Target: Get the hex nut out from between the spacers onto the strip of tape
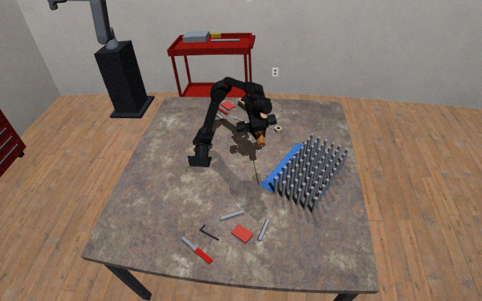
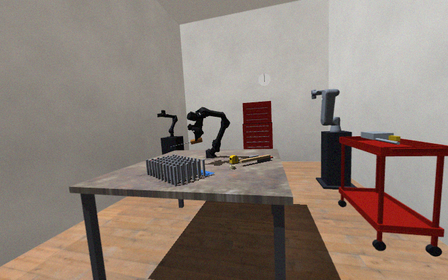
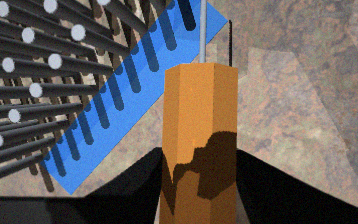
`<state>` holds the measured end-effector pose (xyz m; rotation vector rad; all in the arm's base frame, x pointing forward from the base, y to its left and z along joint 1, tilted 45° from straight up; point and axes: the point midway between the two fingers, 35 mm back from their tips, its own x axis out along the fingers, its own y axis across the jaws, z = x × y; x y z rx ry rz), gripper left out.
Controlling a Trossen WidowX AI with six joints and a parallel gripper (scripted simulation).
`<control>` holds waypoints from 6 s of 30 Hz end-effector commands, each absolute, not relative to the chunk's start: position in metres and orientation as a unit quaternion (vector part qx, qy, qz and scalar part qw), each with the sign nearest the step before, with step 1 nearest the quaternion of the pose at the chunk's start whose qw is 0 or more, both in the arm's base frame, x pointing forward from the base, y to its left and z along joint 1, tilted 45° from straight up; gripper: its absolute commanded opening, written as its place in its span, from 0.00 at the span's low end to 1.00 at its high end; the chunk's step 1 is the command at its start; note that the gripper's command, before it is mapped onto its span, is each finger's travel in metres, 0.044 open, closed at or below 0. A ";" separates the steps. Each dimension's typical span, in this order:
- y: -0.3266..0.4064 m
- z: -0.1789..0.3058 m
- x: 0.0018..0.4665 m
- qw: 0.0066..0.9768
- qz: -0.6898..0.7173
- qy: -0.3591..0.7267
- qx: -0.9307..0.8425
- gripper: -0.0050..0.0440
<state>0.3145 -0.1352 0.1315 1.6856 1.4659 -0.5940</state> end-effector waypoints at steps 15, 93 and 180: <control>-0.087 0.185 0.296 0.572 -0.031 0.563 0.596 0.00; 0.044 0.092 0.298 0.655 0.071 0.527 0.536 0.00; 0.002 0.053 0.401 0.659 0.074 0.525 0.534 0.00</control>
